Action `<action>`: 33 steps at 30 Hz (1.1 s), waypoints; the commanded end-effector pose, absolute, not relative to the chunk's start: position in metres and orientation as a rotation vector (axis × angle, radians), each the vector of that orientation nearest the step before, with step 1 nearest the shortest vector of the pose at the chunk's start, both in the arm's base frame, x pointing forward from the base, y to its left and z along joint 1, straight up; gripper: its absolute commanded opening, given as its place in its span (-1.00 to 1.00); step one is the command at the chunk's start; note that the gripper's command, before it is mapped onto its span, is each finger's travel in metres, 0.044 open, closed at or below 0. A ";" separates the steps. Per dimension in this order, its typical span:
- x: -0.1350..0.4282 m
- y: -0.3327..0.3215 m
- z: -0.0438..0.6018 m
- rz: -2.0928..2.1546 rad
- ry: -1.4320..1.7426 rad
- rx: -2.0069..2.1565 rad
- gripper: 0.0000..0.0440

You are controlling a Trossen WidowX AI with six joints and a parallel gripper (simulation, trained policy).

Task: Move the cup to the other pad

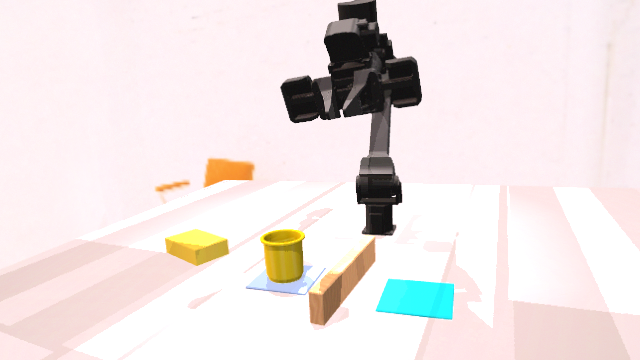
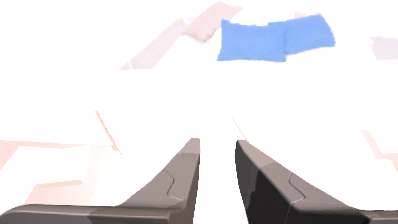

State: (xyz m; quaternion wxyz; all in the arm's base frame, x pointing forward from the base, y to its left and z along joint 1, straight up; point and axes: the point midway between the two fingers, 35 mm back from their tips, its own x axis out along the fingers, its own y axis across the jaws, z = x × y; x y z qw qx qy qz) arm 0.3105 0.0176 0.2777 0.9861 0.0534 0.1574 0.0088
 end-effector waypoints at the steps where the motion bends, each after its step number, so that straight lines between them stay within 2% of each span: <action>1: 0.310 0.020 0.280 0.019 0.352 0.122 -0.60; 33: 0.287 0.026 0.235 -0.021 0.898 0.101 -0.45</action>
